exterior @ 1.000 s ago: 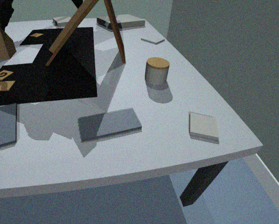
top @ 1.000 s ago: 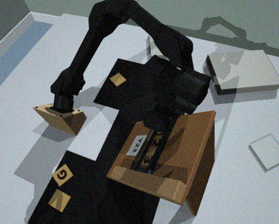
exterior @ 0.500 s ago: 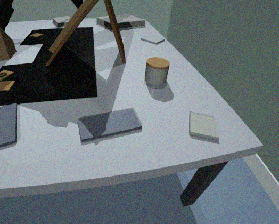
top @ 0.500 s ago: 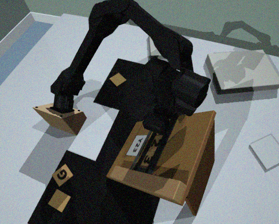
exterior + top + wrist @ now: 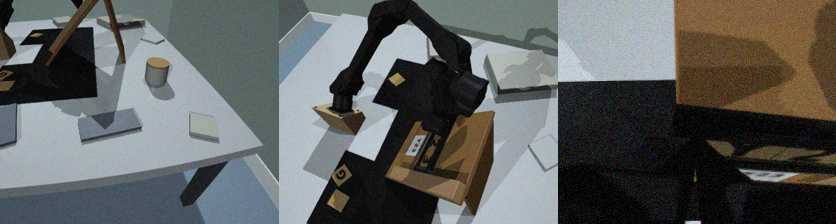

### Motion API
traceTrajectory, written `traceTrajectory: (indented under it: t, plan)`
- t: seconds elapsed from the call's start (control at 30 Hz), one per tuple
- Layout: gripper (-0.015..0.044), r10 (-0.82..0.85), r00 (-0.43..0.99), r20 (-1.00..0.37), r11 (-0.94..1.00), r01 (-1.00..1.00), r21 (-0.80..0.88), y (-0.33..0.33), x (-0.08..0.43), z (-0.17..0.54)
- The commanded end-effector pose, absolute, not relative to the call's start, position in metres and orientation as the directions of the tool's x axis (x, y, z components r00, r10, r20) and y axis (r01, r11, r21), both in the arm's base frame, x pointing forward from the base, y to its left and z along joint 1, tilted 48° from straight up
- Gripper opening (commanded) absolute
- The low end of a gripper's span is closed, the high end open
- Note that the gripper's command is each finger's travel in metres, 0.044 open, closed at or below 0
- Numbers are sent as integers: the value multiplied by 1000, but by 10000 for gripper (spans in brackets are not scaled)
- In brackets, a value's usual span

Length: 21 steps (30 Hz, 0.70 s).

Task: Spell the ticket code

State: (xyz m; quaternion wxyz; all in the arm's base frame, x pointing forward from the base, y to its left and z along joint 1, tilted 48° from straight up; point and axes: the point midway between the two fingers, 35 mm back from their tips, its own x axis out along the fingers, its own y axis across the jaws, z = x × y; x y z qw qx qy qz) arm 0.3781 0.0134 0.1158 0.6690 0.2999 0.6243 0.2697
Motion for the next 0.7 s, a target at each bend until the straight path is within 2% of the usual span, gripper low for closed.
traceTrajectory:
  t: [0.0, 0.67]
  plan:
    - [0, 734, 78, -675, 676, 12, 736, 11, 378, 114]
    - [0, 733, 77, -675, 677, 13, 736, 0, 361, 127]
